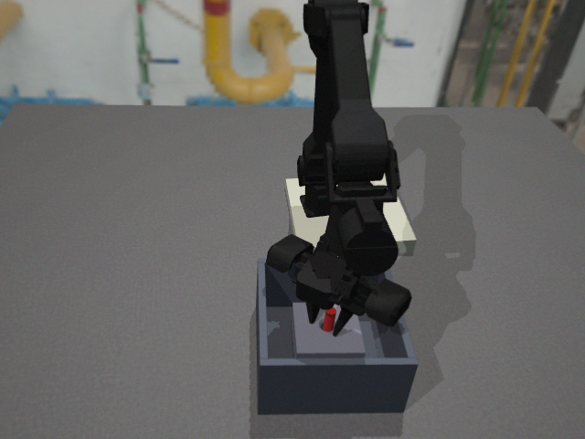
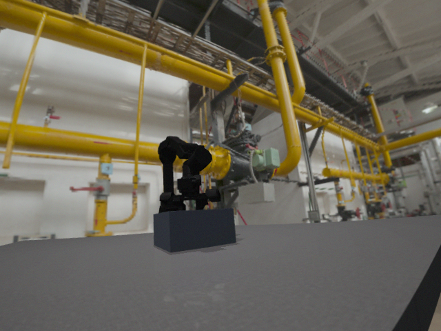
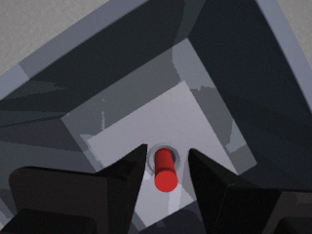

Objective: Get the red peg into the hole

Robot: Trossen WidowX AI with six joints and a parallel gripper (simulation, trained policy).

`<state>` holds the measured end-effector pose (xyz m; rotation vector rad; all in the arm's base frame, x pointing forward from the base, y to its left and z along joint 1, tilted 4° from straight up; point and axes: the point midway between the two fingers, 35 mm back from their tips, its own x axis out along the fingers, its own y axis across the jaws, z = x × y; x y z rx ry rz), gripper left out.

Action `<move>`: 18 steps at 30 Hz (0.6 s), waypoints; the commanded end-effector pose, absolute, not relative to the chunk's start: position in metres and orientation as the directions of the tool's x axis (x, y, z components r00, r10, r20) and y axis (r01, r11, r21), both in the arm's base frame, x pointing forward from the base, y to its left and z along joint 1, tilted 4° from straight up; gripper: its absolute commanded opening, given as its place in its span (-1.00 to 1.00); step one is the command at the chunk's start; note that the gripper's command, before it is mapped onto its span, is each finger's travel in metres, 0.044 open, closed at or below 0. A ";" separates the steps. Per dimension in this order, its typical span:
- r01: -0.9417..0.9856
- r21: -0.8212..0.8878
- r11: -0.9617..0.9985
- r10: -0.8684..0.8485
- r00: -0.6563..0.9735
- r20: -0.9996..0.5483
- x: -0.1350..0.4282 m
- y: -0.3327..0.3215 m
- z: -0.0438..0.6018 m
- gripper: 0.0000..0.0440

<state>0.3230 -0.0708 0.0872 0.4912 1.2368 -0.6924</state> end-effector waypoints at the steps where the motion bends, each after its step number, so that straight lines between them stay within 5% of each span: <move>1: 0.706 -0.025 0.708 -0.212 0.179 -0.961 0.334 -0.078 0.097 -0.22; 18: 0.706 0.006 0.708 -0.145 0.153 -0.978 0.374 -0.075 0.133 -0.04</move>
